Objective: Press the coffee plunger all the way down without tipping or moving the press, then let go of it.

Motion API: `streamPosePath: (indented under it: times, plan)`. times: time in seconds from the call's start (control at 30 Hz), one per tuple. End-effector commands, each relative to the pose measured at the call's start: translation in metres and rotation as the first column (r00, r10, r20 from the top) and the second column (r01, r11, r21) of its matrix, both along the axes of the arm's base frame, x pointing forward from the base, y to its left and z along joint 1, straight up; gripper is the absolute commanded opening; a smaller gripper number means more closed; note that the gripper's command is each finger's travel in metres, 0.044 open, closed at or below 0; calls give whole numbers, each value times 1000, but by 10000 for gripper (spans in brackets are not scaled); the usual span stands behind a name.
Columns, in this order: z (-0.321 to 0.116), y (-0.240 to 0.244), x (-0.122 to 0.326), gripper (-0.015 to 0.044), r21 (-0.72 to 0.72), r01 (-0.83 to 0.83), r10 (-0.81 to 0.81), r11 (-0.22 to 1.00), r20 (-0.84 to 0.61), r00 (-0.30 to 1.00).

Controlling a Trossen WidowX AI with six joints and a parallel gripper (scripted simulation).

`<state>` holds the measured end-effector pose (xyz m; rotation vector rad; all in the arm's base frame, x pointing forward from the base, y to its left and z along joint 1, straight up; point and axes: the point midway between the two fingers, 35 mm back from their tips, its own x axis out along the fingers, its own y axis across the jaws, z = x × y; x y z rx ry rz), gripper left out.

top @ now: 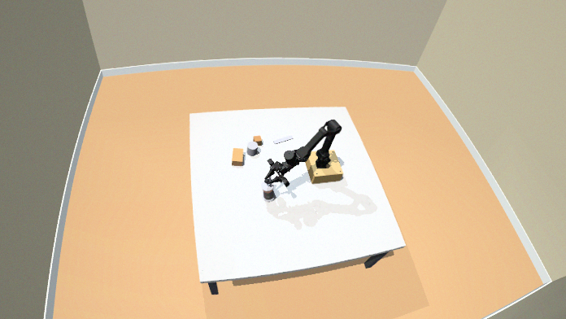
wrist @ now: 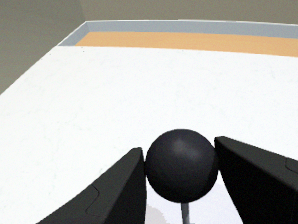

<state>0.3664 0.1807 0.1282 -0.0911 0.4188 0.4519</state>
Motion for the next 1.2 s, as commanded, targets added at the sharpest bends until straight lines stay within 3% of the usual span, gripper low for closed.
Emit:
streamPosePath:
  times: [0.0, 1.17]
  plan:
    - [-23, -1, -2, 126, -34, -1, -1, 999, -61, 998]
    - [-18, 4, 7, 126, -33, -1, -1, 999, -60, 998]
